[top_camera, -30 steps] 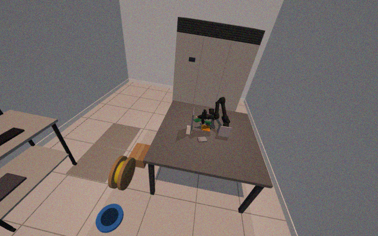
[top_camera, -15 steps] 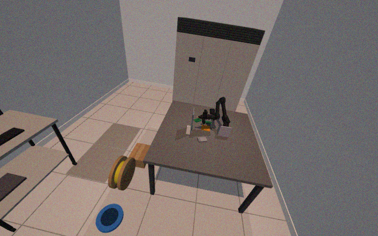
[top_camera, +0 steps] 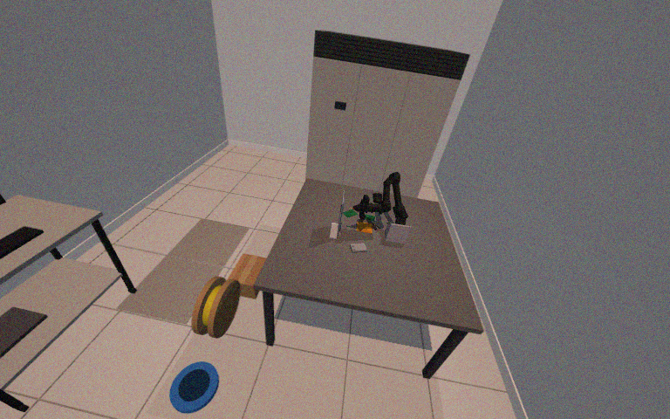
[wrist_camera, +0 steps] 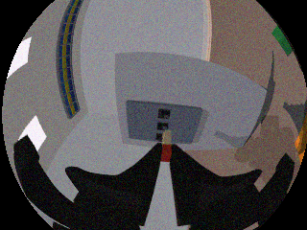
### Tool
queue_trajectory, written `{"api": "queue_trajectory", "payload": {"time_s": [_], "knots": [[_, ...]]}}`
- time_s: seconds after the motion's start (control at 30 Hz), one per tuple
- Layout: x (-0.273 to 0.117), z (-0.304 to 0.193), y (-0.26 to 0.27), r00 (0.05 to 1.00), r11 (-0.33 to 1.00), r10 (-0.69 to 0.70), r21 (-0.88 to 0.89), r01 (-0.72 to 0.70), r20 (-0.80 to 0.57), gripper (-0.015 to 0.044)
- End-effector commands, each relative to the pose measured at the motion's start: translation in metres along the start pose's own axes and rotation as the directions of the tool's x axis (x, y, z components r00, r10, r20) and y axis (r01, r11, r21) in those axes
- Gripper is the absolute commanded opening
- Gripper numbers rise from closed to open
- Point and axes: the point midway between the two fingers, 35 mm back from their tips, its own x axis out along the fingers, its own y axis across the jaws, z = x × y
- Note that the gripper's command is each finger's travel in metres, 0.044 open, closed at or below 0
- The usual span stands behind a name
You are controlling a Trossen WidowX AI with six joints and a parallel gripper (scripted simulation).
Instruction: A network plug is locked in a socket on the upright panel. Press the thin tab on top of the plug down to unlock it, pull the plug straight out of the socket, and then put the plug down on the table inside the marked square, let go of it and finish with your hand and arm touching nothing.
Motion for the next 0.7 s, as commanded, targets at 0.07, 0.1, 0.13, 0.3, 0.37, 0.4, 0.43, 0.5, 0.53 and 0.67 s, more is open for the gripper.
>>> {"api": "queue_trajectory", "payload": {"time_s": [0.07, 0.1, 0.13, 0.3, 0.37, 0.4, 0.43, 0.5, 0.53, 0.67], "knots": [[-0.005, -0.001, -0.002, 1.000, 1.000, -0.006, 0.005, 0.006, 0.000, 0.0000], [-0.006, -0.002, -0.002, 1.000, 1.000, -0.006, 0.005, 0.006, 0.000, 0.0000], [-0.006, -0.002, -0.002, 1.000, 1.000, -0.006, 0.005, 0.006, 0.000, 0.0000], [-0.009, -0.003, -0.002, 1.000, 1.000, -0.006, 0.006, 0.006, -0.001, 0.0000], [-0.006, -0.002, 0.000, 1.000, 1.000, 0.000, 0.000, 0.000, 0.000, 0.0000], [-0.007, -0.002, 0.001, 1.000, 1.000, -0.001, 0.000, 0.001, 0.000, 0.0000], [-0.007, -0.002, 0.003, 1.000, 1.000, -0.001, 0.001, 0.001, -0.001, 0.0000], [-0.008, -0.003, 0.008, 1.000, 1.000, -0.001, 0.002, 0.001, -0.001, 0.0000], [-0.008, -0.003, 0.010, 1.000, 1.000, -0.002, 0.002, 0.002, -0.001, 0.0000], [-0.010, -0.004, 0.019, 1.000, 1.000, -0.003, 0.004, 0.003, -0.001, 0.0000]]}}
